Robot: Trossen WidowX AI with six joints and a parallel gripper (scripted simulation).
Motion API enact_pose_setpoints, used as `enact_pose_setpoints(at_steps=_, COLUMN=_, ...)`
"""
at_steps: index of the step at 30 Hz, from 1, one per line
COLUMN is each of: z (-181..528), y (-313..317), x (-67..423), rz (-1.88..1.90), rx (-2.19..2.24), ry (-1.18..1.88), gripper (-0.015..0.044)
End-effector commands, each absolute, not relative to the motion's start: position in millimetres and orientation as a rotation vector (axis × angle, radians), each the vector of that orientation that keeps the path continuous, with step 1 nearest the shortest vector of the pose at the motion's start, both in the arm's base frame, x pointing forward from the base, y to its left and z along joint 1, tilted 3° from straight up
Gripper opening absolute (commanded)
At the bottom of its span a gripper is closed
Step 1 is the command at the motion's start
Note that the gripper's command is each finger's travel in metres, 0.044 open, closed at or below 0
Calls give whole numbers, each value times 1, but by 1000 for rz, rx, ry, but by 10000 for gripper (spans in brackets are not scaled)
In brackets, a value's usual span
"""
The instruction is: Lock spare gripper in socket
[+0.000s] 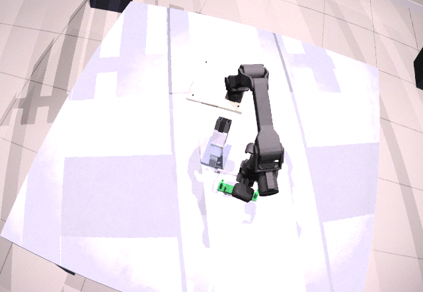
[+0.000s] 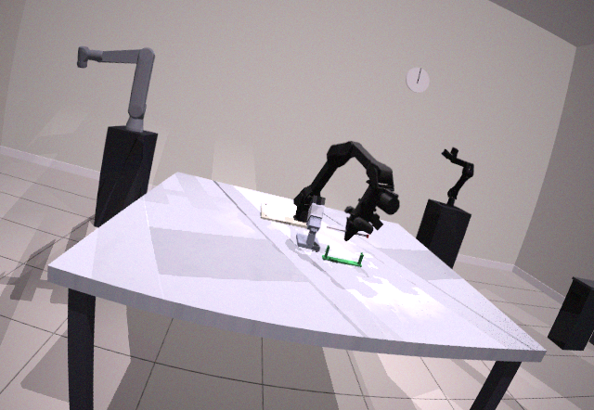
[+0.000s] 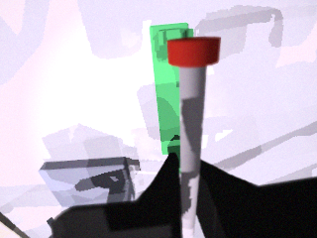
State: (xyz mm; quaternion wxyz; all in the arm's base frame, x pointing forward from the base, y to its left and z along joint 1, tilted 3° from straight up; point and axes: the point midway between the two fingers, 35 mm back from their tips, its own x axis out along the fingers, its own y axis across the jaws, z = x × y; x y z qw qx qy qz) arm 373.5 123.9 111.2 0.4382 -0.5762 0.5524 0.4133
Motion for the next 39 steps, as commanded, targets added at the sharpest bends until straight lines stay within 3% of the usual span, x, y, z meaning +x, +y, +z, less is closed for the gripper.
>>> enact_pose_setpoints(at_steps=1, z=115, y=127, x=364, rz=1025, rx=-1416, ry=1373, gripper=0)
enact_pose_setpoints(at_steps=26, z=131, y=134, x=290, rz=1028, rx=-1415, ry=1378, gripper=0)
enact_pose_setpoints(at_steps=39, z=98, y=133, x=290, rz=1031, rx=-1414, ry=1377, gripper=0)
